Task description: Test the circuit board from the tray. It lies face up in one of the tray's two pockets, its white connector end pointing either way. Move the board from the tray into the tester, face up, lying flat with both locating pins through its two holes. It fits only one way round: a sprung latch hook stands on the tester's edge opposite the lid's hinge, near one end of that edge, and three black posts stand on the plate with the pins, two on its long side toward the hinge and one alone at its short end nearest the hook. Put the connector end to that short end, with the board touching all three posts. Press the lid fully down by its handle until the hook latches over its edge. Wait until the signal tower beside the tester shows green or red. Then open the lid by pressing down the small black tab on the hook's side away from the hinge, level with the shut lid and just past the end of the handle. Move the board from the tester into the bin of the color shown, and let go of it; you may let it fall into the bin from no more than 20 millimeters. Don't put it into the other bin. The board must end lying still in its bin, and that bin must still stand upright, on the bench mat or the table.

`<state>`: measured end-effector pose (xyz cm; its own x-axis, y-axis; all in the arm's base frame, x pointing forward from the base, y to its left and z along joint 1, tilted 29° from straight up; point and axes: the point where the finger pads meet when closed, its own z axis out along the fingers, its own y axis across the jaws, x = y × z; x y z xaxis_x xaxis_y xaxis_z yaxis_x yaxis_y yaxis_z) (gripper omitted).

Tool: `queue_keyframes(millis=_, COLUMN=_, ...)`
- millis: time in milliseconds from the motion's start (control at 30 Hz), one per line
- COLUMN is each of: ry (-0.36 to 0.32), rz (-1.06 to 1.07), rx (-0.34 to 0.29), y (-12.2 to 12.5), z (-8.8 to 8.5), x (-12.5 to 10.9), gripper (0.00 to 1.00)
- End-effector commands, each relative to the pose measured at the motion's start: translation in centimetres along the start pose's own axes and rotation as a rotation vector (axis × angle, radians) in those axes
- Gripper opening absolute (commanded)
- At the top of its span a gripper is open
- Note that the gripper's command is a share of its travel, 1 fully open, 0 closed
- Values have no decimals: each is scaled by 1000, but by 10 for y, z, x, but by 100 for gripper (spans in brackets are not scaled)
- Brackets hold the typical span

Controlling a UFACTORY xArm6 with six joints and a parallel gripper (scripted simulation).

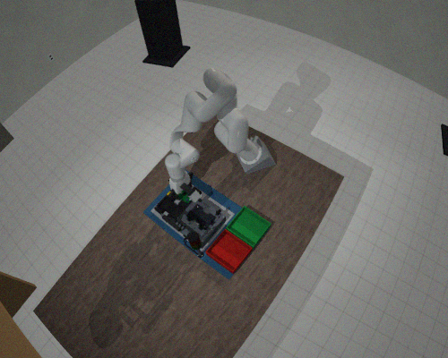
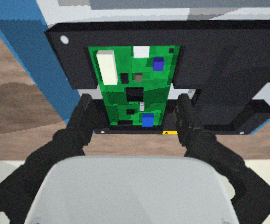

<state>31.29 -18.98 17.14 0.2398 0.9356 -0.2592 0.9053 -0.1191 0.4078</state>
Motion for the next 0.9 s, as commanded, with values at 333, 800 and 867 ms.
queue_keyframes(millis=333, ry=-1, rz=0, rx=-3, y=1, z=9, x=0, gripper=100)
queue_keyframes(millis=800, ry=-1, rz=0, rx=-3, y=1, z=14, x=0, gripper=100)
queue_keyframes(millis=867, ry=-1, rz=0, rx=-3, y=1, z=14, x=0, gripper=100)
